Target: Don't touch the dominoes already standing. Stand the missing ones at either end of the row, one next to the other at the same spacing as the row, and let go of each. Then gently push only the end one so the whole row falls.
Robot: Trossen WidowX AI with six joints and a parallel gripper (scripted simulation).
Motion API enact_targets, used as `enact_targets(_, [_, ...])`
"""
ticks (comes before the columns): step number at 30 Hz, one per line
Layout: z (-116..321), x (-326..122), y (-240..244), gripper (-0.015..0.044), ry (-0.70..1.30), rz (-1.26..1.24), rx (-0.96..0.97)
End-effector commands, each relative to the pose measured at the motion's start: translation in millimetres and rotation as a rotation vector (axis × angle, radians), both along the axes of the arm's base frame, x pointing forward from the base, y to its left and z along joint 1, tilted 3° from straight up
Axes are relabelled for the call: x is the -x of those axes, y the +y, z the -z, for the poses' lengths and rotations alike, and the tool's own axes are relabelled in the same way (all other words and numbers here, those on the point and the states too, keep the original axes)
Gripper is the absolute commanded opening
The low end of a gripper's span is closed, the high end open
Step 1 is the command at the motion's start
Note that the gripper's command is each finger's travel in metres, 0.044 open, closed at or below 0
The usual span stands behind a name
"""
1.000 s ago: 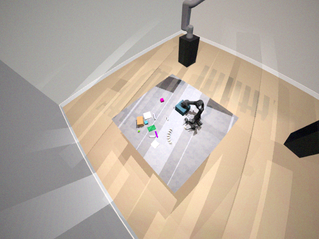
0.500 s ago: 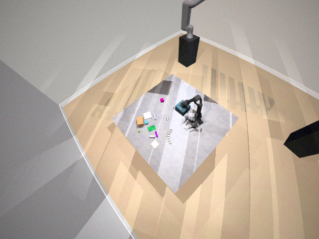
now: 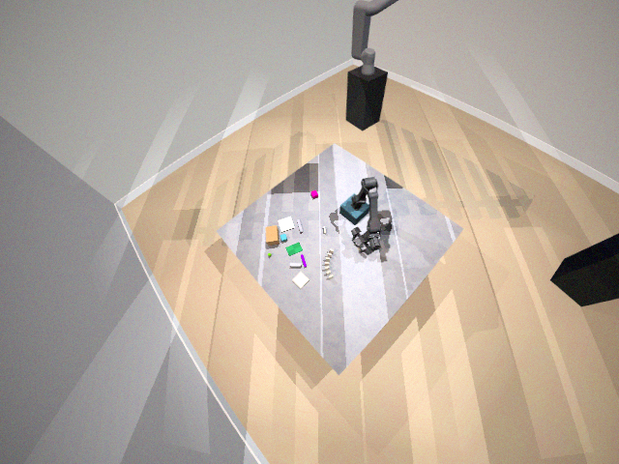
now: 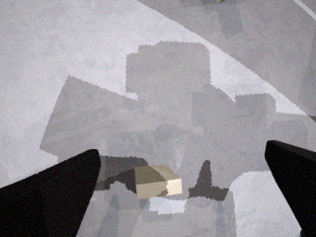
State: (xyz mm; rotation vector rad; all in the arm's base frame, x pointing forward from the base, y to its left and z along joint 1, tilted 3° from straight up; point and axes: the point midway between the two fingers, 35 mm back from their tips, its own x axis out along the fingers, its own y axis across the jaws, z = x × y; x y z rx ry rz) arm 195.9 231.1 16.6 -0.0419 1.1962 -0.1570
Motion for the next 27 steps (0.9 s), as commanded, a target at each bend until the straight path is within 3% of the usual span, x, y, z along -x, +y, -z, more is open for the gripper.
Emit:
enact_targets(1, [-46.3,6.3,1.9,0.0440,0.340,-0.043,-0.215])
enact_targets(11, [-46.6,6.5,2.3,0.0440,0.350,-0.045,-0.225])
enact_targets(18, [15.1,5.8,7.1,0.0440,0.351,-0.045,-0.224])
enact_targets(27, [24.3,5.9,7.6,0.0440,0.351,-0.045,-0.224])
